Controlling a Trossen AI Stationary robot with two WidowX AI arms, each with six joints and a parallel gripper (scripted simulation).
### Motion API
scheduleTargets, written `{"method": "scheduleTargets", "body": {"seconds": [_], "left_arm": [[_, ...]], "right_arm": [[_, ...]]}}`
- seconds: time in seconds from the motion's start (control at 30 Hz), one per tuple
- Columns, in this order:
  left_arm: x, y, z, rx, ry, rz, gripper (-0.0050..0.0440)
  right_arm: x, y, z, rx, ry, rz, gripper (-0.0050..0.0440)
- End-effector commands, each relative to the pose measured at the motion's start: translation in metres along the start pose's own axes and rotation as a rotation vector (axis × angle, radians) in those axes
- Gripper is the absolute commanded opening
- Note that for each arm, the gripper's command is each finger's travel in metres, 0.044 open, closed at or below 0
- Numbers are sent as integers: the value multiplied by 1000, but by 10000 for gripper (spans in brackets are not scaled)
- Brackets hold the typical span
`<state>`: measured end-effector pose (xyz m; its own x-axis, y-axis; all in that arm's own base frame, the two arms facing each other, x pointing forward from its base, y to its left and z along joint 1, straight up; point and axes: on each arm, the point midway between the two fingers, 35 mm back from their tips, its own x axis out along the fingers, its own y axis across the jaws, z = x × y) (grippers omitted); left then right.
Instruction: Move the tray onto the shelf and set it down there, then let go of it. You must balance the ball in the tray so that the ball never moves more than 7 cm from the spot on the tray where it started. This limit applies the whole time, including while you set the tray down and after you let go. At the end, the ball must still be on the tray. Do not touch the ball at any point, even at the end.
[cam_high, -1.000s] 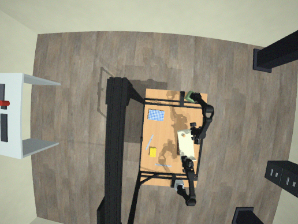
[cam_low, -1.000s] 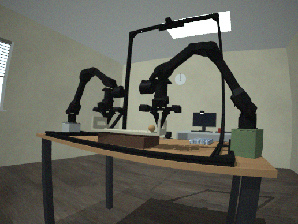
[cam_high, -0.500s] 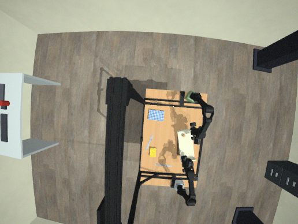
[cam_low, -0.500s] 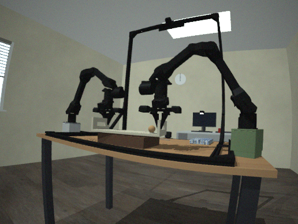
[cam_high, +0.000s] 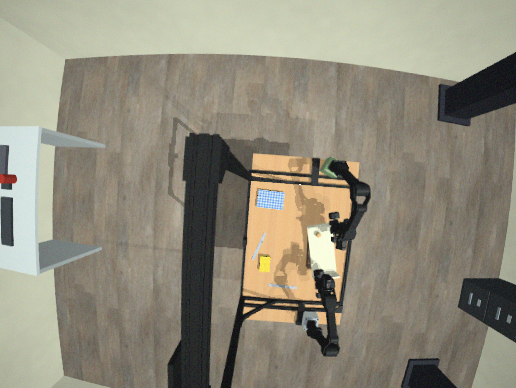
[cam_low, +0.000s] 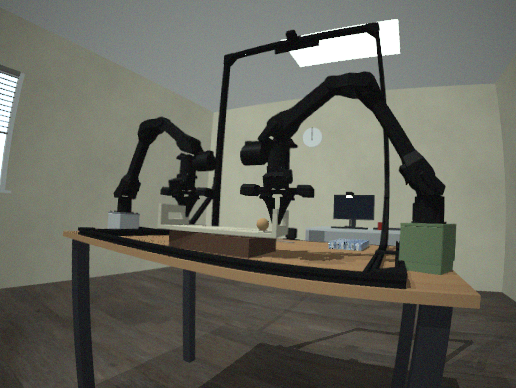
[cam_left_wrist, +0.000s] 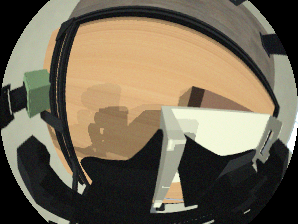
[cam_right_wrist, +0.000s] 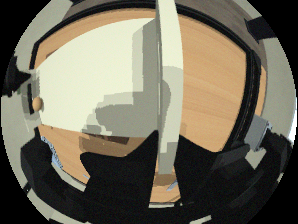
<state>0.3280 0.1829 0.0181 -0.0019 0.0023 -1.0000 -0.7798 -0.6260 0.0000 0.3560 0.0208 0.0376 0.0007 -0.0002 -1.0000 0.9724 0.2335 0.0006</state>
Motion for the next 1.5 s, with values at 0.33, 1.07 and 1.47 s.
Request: {"method": "scheduleTargets", "body": {"seconds": [0.33, 1.07, 1.47], "left_arm": [[1, 0, 0, 0, 8, 1, 20], [1, 0, 0, 0, 1, 0, 400], [-7, 3, -1, 4, 1, -5, 400]], "right_arm": [[2, 0, 0, 0, 5, 1, 20], [1, 0, 0, 0, 0, 0, 400], [-7, -2, -1, -3, 1, 7, 400]]}}
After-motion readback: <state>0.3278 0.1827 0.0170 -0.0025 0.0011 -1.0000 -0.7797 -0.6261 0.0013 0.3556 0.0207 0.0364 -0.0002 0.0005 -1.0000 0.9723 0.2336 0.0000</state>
